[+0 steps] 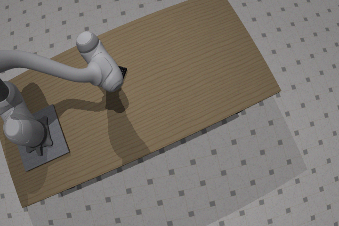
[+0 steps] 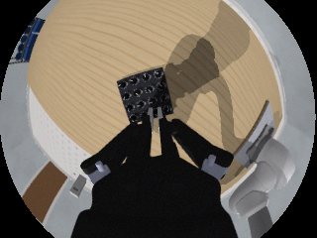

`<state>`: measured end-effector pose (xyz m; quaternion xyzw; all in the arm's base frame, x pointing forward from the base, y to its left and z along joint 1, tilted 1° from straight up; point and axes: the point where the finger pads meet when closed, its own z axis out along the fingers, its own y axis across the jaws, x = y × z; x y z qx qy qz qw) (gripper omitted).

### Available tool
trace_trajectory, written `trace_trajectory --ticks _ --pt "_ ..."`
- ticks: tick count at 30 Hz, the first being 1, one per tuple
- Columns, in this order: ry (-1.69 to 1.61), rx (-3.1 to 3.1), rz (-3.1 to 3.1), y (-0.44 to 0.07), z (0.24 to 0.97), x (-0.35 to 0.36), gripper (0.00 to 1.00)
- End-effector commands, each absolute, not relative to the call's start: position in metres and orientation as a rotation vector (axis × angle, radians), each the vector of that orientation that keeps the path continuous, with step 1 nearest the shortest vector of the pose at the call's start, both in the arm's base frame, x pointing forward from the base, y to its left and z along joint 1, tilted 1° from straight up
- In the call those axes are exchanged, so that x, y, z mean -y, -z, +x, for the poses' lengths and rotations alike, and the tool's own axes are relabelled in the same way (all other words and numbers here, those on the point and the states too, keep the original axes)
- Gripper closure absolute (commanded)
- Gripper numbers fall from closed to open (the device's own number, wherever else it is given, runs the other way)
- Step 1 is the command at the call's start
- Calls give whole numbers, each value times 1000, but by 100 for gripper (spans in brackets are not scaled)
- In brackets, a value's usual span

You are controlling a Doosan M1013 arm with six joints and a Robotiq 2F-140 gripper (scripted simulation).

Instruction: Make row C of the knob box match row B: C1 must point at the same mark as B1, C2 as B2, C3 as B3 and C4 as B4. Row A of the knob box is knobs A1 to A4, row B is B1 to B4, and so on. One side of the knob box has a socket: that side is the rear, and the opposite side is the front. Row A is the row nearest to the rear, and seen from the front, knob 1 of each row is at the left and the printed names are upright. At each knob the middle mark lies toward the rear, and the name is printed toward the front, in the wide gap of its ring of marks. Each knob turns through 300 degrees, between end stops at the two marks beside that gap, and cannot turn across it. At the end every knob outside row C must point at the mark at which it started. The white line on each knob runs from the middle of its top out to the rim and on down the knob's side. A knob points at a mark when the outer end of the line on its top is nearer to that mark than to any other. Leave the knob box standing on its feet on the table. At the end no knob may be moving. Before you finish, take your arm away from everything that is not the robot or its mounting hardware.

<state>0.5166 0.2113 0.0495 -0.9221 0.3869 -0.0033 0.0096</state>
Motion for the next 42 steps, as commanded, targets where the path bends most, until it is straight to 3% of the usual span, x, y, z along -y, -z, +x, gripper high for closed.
trace_trajectory --ticks 1,24,42 --pt "10 -1208 -2879 -50 517 -211 95" --pt "10 -1192 -2886 -50 517 -211 95" --pt "15 -707 -3043 -50 517 -211 95"
